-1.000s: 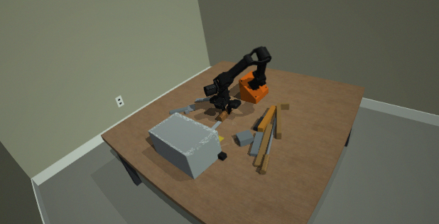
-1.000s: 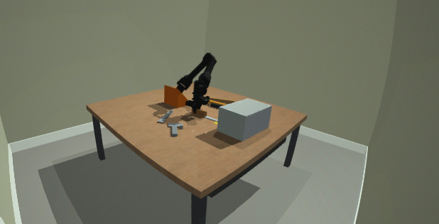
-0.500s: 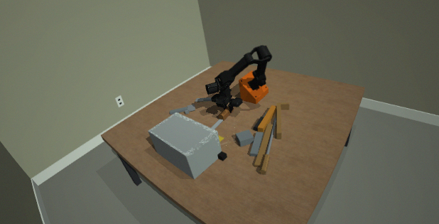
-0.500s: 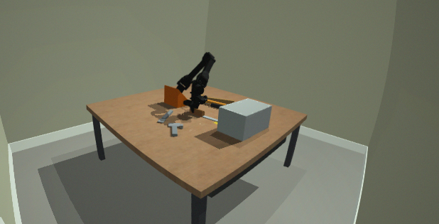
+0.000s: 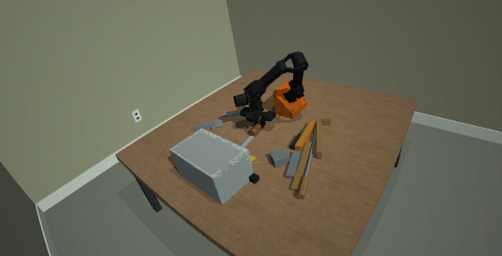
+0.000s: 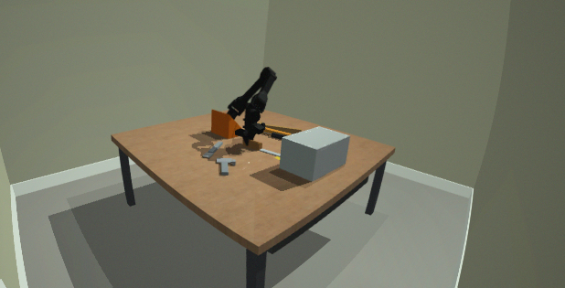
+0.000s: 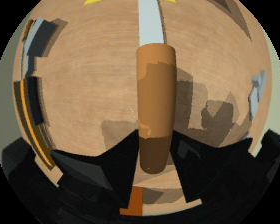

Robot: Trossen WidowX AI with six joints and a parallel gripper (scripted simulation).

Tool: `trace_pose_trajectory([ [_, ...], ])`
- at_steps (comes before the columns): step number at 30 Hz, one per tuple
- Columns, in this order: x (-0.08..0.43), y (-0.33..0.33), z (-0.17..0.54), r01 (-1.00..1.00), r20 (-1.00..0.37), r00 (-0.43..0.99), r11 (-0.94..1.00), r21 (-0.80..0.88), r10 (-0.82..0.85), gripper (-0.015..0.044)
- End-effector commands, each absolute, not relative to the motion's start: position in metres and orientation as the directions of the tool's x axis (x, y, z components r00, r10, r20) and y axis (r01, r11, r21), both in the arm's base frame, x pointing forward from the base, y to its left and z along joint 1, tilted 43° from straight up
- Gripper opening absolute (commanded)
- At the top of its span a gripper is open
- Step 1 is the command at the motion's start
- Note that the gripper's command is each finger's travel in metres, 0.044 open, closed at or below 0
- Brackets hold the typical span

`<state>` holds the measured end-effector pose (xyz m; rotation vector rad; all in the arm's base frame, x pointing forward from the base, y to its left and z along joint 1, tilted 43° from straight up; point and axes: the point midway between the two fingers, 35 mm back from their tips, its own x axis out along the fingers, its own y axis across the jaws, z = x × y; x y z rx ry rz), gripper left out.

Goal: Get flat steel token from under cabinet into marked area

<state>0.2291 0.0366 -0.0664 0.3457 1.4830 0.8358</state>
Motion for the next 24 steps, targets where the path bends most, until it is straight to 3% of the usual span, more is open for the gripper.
trace_pose_trajectory([
  [1, 0.231, 0.032, -0.069, -0.292, -0.735, -0.119, 0.683, 0.669, 0.668, 0.0000],
  [24, 0.234, 0.012, -0.085, -0.330, -0.735, -0.119, 0.672, 0.663, 0.667, 0.0000],
])
